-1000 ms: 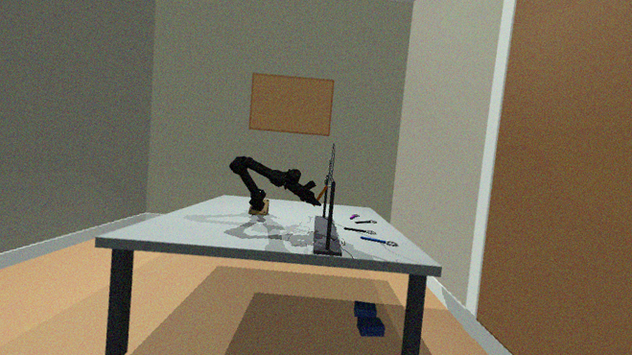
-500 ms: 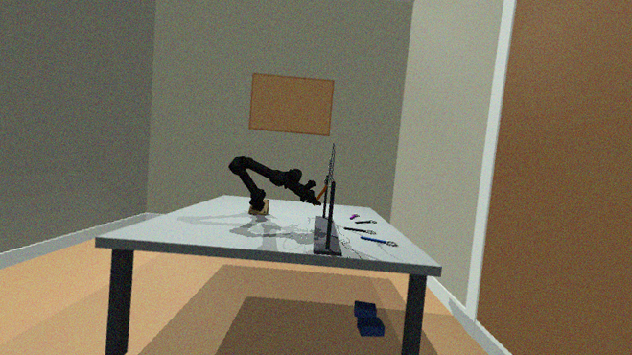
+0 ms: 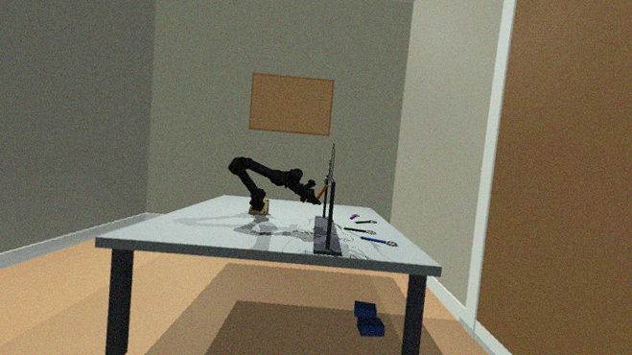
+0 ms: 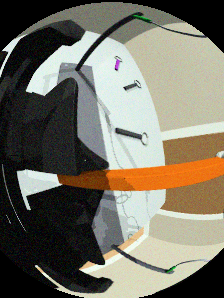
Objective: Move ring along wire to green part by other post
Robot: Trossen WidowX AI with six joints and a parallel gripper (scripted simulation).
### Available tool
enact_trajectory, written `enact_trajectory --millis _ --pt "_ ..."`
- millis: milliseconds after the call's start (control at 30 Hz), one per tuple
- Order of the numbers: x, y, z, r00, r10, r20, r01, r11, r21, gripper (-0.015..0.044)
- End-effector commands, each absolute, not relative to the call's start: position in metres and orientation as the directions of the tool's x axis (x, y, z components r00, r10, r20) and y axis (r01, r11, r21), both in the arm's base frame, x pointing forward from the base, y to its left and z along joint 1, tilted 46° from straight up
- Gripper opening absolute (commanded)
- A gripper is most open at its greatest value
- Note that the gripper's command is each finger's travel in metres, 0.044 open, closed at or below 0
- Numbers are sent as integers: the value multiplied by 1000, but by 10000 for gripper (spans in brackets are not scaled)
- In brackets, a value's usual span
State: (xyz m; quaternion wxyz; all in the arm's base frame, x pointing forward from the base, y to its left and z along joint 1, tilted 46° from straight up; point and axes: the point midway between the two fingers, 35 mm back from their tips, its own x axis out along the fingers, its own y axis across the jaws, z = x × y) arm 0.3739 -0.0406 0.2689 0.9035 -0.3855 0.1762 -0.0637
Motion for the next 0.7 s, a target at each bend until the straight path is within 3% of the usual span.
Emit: enact_trajectory --millis 0,667 --pt "372 -35 262 927 -243 -287 -24 722 -691 -150" --pt "364 10 233 905 -125 -407 -62 907 -416 -150"
